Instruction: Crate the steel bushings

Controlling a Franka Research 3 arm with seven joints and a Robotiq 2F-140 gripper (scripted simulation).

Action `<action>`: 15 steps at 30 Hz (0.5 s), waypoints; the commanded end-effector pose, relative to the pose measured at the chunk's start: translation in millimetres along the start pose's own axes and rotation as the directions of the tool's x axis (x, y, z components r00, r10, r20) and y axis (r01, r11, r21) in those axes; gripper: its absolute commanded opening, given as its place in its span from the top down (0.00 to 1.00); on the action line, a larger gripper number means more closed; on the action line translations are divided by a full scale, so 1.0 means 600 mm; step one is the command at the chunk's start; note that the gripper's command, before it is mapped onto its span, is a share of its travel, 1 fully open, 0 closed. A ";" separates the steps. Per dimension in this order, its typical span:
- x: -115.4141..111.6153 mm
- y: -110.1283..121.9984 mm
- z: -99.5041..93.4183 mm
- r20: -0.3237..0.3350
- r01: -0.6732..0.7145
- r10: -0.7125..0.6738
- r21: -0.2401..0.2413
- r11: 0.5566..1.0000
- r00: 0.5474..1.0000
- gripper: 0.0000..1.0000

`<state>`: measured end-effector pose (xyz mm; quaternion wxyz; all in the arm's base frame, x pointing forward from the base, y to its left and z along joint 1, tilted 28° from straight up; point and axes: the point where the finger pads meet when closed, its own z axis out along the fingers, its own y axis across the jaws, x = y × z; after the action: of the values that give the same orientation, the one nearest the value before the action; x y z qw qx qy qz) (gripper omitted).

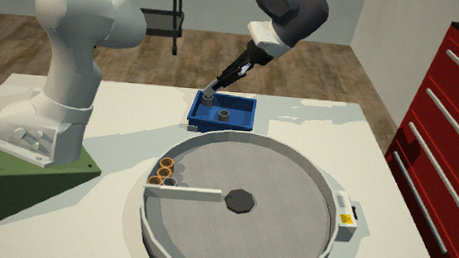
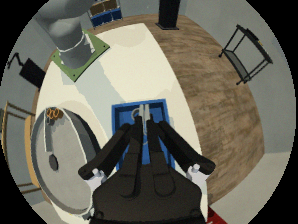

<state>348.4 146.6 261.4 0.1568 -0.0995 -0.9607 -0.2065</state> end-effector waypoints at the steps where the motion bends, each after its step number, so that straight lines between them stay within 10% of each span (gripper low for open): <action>1: -0.001 -0.002 0.001 -0.001 -0.005 0.005 -0.001 1.000 1.000 1.00; 15: -0.002 -0.002 0.003 -0.001 -0.005 0.005 -0.001 1.000 1.000 1.00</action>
<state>348.6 146.9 260.9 0.1570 -0.0993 -0.9606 -0.2065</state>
